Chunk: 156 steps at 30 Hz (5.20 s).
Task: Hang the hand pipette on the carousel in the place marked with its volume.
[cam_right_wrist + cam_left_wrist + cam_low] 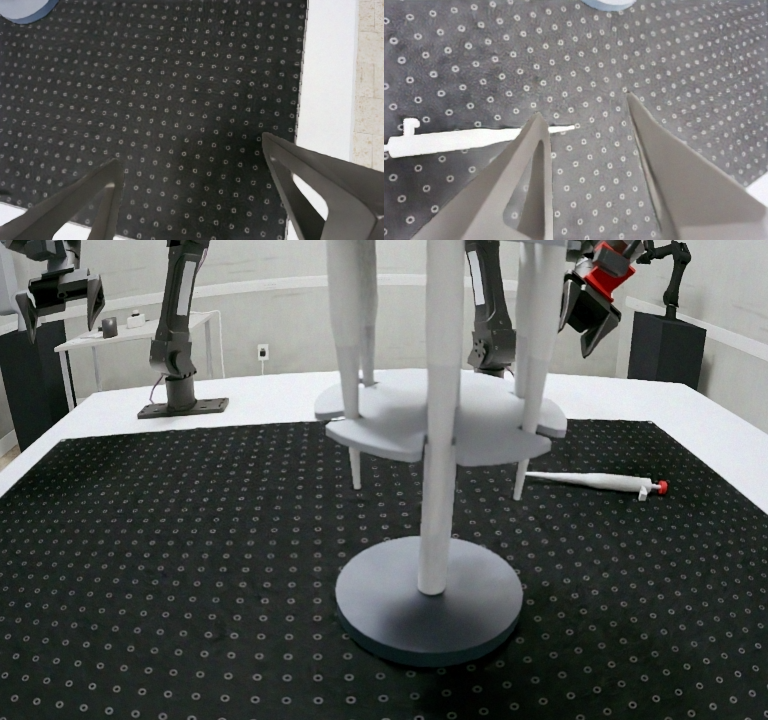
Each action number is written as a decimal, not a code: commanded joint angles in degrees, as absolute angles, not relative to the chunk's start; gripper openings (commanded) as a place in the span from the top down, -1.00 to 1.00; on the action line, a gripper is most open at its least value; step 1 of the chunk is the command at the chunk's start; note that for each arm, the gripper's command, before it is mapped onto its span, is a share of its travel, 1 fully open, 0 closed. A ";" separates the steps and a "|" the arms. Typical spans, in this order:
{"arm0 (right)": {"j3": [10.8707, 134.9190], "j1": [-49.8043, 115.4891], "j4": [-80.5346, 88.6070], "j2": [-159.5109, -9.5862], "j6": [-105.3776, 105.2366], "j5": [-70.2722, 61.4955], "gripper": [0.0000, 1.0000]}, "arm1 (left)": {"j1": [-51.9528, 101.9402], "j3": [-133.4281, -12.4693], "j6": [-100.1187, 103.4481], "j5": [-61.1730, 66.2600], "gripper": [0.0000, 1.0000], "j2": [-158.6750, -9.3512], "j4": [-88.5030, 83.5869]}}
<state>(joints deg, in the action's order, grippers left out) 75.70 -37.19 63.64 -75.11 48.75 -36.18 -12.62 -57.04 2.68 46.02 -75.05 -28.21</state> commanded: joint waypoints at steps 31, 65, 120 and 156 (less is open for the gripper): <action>76.84 -37.71 63.16 -75.47 49.07 -37.11 -1.00 | -4.58 -43.78 52.92 49.57 0.02 -81.61 19.96; 76.84 -37.71 63.16 -75.47 49.07 -37.11 -1.00 | 2.71 -44.06 89.82 49.11 0.02 -100.86 57.47; 76.84 -37.71 63.16 -75.47 49.07 -37.11 -1.00 | 6.40 -50.04 89.69 45.10 0.02 -104.46 57.35; 76.84 -37.71 63.16 -75.47 49.07 -37.11 -1.00 | 6.20 -51.15 89.69 45.28 0.02 -102.97 55.44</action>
